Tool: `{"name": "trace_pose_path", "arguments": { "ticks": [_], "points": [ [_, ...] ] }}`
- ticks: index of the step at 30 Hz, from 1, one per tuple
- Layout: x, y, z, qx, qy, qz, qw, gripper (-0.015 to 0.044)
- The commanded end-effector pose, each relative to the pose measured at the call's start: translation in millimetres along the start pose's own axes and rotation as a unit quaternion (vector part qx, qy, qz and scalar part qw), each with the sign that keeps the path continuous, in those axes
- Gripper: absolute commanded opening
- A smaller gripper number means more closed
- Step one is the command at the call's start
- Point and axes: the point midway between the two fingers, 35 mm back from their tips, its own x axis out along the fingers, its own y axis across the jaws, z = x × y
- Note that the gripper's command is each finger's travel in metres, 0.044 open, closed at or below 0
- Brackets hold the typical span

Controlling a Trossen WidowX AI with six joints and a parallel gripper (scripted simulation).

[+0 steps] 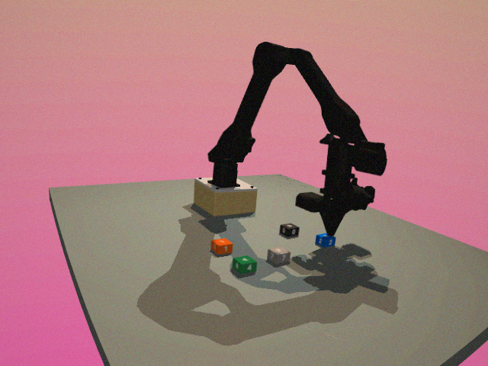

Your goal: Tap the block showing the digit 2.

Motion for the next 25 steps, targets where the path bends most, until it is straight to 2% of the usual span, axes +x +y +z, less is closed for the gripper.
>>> {"name": "trace_pose_path", "arguments": {
  "ticks": [1,4,9,11,19,23,25],
  "points": [
    [3,-1,-2,0.003,0.003,-0.002,1.000,0.0020],
    [-24,-1,-2,0.002,0.003,-0.002,1.000,0.0020],
    [-27,-1,-2,0.003,0.003,-0.002,1.000,0.0020],
    [-34,9,-6,0.003,0.003,-0.002,1.000,0.0072],
    [-106,97,-71,0.003,0.006,0.003,1.000,0.0283],
    [-109,100,-74,0.003,0.006,0.003,1.000,0.0387],
    [-109,100,-74,0.003,0.006,0.003,1.000,0.0400]
  ]
}}
